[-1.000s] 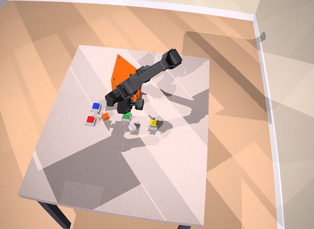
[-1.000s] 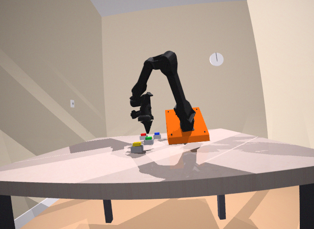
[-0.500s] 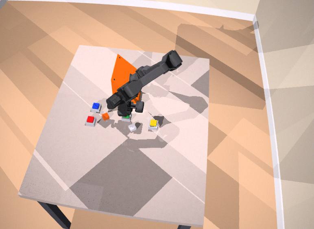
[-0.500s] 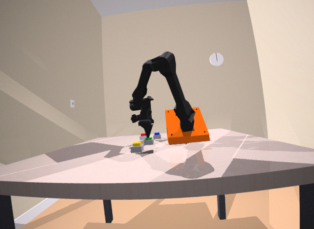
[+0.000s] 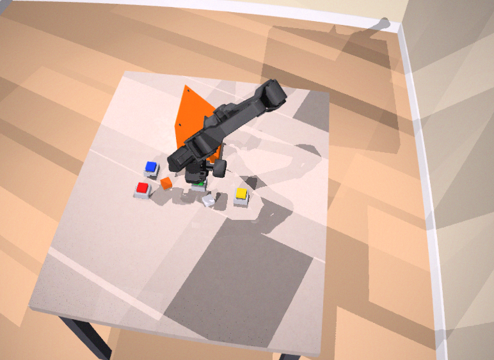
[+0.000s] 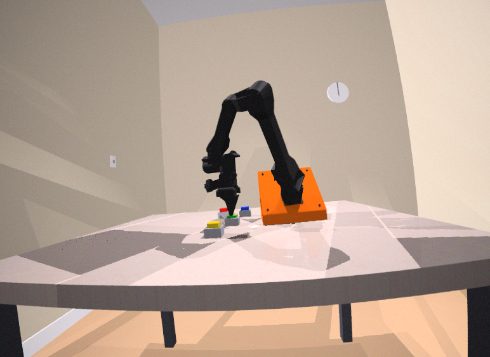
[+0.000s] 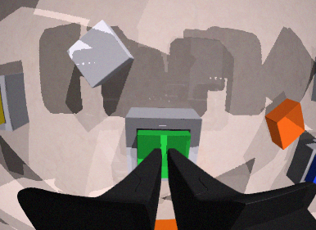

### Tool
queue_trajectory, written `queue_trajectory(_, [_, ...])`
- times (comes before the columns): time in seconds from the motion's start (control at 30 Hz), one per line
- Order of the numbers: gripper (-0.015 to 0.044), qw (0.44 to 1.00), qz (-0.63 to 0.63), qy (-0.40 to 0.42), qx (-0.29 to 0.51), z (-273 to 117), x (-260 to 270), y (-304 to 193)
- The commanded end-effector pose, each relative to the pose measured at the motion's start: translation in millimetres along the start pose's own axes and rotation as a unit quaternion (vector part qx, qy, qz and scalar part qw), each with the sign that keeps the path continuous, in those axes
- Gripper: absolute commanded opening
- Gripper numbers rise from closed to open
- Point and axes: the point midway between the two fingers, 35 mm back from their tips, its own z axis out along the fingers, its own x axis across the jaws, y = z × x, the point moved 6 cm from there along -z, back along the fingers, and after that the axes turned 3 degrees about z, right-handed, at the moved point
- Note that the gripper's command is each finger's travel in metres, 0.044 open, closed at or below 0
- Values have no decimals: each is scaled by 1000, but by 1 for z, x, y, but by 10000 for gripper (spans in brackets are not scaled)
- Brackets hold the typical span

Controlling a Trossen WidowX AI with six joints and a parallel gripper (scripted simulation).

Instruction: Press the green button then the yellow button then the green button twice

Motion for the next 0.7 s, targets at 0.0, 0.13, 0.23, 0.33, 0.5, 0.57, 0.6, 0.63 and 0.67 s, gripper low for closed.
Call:
queue_trajectory(0.0, [20,1000,4,3,3,2,0,-2])
queue_trajectory(0.13, [20,1000,1,0,0,-2,0,0])
queue_trajectory(0.23, [20,1000,4,2,3,-29,0,-1])
queue_trajectory(0.33, [20,1000,5,2,3,-32,0,-1])
queue_trajectory(0.5, [20,1000,5,0,3,-70,-2,1])
queue_trajectory(0.57, [20,1000,5,1,3,-91,-1,-1])
queue_trajectory(0.6, [20,1000,5,1,4,-94,-1,-1])
queue_trajectory(0.63, [20,1000,5,1,4,-94,-1,-1])
queue_trajectory(0.67, [20,1000,5,1,4,-94,-1,-1])
